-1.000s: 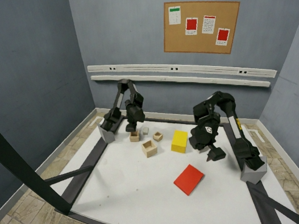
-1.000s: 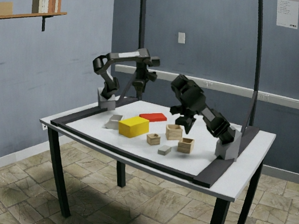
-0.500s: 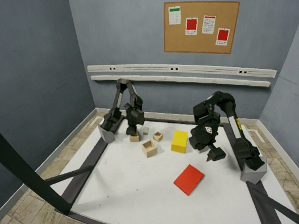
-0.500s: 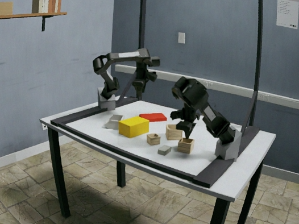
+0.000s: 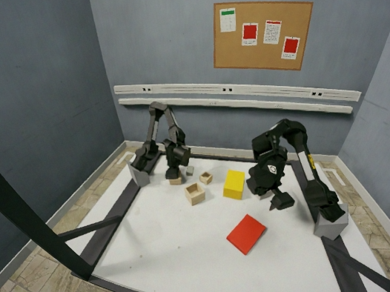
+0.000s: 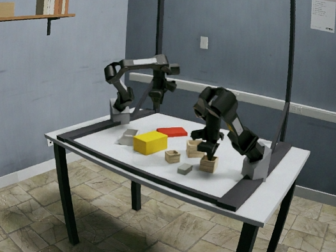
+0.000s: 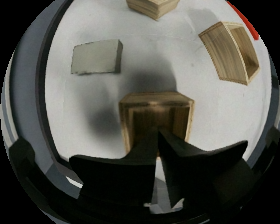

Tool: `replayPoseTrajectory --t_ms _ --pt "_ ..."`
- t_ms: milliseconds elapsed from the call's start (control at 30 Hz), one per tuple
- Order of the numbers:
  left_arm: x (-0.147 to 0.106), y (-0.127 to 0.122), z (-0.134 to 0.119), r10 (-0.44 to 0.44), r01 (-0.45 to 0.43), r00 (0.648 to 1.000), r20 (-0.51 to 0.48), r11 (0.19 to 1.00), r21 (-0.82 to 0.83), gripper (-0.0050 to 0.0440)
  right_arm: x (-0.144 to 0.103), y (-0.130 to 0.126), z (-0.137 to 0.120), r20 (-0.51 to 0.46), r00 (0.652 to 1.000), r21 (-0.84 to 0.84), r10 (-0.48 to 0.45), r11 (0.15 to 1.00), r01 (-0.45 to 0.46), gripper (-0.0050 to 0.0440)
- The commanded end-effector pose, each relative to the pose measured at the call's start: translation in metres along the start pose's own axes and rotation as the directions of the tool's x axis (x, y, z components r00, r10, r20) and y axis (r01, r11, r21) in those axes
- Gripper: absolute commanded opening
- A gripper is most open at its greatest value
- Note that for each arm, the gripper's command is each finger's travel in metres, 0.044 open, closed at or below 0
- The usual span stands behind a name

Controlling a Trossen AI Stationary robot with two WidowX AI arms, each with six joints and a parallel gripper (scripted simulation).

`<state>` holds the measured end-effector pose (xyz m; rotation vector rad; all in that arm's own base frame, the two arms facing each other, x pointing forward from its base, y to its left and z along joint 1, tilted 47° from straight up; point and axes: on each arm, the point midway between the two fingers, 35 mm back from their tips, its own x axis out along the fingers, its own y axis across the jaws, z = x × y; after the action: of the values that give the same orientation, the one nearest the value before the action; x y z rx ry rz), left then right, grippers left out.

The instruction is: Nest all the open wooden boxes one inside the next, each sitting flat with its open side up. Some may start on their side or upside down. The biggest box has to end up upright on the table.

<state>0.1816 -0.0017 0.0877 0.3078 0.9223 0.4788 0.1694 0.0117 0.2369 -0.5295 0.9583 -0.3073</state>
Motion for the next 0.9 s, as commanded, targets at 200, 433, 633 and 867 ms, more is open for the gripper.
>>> replayPoseTrajectory --t_ms 200,433,633,867 --pt "0.0022 -0.0004 0.0023 -0.005 0.005 1.000 0.006 1.000 -0.007 0.0168 -0.0015 -0.0009 0.0012 0.006 1.000 0.007 0.003 1.000 -0.004 0.0400" --pt "0.0022 -0.0004 0.0023 -0.005 0.005 1.000 0.006 1.000 -0.007 0.0257 -0.0015 -0.0009 0.0012 0.006 1.000 0.007 0.003 1.000 -0.004 0.0400" --pt "0.0022 -0.0004 0.0023 -0.005 0.005 1.000 0.006 1.000 -0.007 0.0257 -0.0015 -0.0009 0.0012 0.006 1.000 0.007 0.003 1.000 -0.004 0.0400" --pt "0.0017 -0.0006 0.0020 -0.006 0.006 1.000 0.004 1.000 -0.008 0.0257 -0.0015 -0.0009 0.0012 0.006 1.000 0.007 0.003 1.000 -0.004 0.0400"
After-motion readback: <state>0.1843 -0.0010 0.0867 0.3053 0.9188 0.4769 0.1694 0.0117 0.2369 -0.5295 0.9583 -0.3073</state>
